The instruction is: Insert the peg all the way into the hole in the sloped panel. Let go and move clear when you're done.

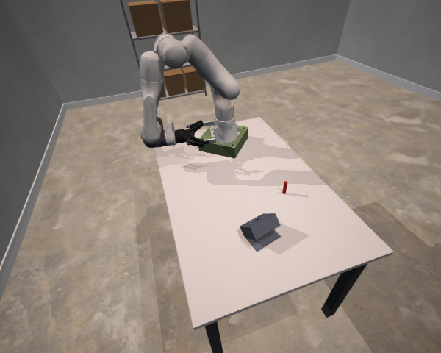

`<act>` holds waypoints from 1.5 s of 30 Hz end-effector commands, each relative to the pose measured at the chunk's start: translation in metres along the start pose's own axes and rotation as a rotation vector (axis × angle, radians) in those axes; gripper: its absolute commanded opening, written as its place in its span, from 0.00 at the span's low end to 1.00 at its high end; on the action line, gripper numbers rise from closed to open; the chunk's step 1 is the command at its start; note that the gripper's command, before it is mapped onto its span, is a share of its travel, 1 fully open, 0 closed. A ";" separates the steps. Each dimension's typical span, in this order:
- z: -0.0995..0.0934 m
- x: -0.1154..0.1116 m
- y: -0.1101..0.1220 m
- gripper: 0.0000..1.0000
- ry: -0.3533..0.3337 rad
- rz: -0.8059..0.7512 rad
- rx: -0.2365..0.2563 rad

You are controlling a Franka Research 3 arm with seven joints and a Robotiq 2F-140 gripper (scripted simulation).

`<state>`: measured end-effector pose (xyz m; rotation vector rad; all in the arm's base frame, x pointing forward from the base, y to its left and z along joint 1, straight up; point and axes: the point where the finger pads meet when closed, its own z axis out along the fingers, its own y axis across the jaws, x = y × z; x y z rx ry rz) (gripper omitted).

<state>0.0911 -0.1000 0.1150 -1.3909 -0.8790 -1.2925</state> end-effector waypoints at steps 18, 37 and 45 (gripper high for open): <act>0.000 -0.001 0.002 1.00 -0.005 0.000 0.001; -0.015 -0.077 0.166 1.00 -0.441 -0.179 0.117; 0.000 -0.083 0.280 1.00 -0.662 -0.369 0.171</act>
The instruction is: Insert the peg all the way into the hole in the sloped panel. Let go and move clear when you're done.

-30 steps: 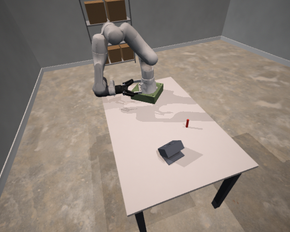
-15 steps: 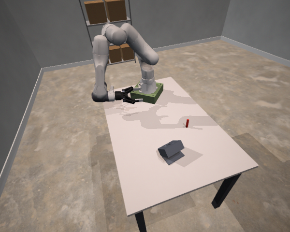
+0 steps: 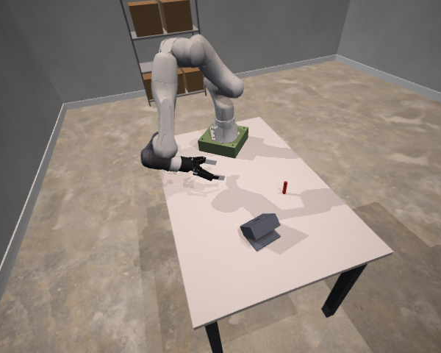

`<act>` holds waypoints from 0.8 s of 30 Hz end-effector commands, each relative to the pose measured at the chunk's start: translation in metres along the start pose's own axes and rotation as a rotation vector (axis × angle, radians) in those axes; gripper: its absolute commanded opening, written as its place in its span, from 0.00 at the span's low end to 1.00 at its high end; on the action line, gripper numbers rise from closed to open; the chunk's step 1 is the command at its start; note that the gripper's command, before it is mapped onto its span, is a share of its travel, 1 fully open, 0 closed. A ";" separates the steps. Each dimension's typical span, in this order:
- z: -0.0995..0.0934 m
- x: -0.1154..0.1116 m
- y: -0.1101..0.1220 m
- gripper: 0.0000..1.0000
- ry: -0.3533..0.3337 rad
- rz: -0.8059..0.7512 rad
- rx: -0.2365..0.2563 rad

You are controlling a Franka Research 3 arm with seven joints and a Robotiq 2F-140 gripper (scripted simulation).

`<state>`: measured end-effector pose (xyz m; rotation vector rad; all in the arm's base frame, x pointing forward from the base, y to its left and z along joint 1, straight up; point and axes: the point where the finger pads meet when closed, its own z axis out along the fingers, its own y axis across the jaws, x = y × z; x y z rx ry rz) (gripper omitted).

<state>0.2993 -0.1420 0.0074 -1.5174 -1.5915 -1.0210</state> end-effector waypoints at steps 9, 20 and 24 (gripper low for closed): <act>0.014 -0.034 0.153 1.00 -0.298 -0.216 -0.015; 0.000 -0.030 0.305 1.00 -0.531 -0.331 -0.208; -0.007 -0.028 0.329 1.00 -0.570 -0.338 -0.253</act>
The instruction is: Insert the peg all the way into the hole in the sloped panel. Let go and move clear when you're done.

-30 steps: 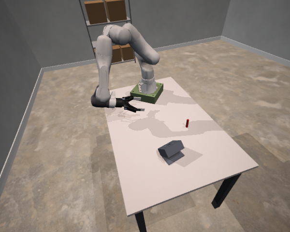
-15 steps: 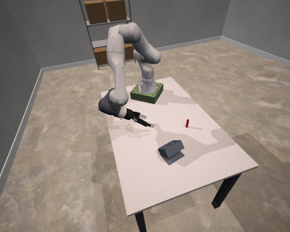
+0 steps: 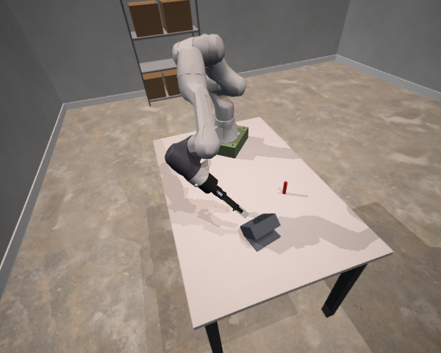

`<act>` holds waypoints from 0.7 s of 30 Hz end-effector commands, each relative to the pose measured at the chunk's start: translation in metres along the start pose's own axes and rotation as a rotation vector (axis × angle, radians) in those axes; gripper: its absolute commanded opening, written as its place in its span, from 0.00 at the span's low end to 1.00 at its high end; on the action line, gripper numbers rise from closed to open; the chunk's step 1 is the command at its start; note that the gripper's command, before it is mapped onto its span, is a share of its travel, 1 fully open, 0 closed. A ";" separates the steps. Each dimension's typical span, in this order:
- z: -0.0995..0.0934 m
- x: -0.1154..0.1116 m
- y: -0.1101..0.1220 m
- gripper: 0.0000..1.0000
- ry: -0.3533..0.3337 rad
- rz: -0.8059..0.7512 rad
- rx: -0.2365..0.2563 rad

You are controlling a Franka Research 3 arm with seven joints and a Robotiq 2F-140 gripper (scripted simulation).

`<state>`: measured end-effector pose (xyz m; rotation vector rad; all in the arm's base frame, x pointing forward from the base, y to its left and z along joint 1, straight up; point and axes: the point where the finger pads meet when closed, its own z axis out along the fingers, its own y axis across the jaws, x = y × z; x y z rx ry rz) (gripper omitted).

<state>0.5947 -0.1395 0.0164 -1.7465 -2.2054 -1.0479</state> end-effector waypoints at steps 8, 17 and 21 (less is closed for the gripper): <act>-0.009 -0.053 0.114 1.00 -0.268 0.023 -0.212; -0.023 -0.057 0.177 1.00 -0.395 0.071 -0.340; -0.021 -0.051 0.195 1.00 -0.428 0.112 -0.384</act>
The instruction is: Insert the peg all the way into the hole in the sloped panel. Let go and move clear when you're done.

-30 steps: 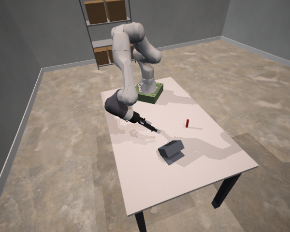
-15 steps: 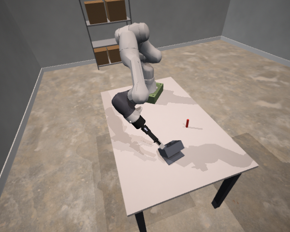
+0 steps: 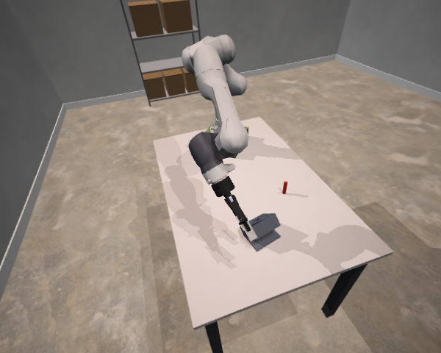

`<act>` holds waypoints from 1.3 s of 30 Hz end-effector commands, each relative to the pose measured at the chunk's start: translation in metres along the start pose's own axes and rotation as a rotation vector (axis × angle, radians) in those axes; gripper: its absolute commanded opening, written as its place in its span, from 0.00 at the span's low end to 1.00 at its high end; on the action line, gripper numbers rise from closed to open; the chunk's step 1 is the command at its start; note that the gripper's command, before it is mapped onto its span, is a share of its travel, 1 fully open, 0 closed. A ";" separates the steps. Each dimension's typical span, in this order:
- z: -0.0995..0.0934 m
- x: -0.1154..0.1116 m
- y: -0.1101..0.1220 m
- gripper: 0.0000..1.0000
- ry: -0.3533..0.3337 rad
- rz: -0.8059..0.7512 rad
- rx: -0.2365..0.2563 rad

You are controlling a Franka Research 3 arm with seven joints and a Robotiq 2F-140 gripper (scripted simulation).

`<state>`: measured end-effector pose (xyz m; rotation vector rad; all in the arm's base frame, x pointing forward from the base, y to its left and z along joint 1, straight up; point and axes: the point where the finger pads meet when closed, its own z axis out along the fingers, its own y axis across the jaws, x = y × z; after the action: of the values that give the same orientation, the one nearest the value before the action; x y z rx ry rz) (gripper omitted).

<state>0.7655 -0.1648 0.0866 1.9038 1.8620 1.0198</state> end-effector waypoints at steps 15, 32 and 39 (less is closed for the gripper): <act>0.025 0.044 0.023 1.00 -0.209 0.407 -0.138; 0.028 0.150 -0.078 1.00 -0.388 0.931 -0.027; 0.003 0.216 -0.154 1.00 -0.510 1.147 0.105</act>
<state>0.6801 0.0507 0.0493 2.8223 0.7233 0.7424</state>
